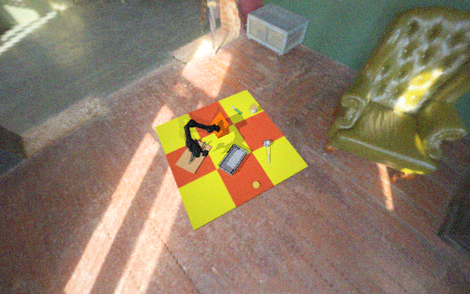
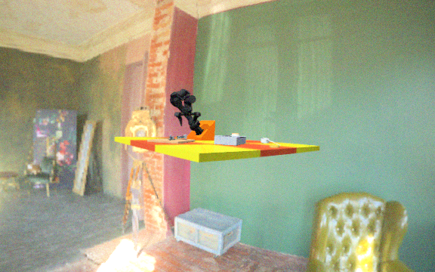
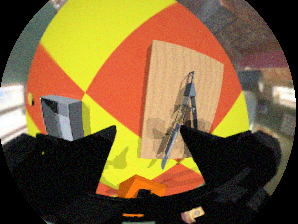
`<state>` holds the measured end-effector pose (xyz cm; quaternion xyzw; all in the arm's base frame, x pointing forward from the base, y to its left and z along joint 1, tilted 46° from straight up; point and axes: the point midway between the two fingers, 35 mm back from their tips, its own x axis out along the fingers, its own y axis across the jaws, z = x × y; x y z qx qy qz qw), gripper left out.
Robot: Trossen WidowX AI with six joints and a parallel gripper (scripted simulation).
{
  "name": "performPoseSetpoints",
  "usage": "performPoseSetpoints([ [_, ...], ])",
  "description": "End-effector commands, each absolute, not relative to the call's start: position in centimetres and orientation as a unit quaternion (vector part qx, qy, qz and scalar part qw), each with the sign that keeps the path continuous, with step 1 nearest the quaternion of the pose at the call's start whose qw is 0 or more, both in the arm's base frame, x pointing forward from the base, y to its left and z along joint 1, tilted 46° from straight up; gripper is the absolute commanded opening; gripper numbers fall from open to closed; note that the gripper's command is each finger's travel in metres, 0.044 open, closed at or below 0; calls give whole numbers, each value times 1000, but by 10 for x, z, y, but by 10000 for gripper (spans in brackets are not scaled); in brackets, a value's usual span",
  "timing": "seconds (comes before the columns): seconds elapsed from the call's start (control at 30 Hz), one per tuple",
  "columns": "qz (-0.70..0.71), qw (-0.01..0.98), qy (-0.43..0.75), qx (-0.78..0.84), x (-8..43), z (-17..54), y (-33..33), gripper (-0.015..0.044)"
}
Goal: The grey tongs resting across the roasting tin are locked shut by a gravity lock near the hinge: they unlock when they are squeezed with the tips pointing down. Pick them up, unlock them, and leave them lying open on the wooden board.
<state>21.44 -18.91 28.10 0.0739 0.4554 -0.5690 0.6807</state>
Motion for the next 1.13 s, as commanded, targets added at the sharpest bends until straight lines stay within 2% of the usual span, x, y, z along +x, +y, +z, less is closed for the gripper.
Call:
performPoseSetpoints([
  [0.0,-564,693,446,48,244,287,-154,440],
  [0.2,-563,696,444,43,248,288,-148,440],
  [0.43,-529,743,409,37,242,311,-123,440],
  [1.1,-529,743,409,37,242,311,-123,440],
])
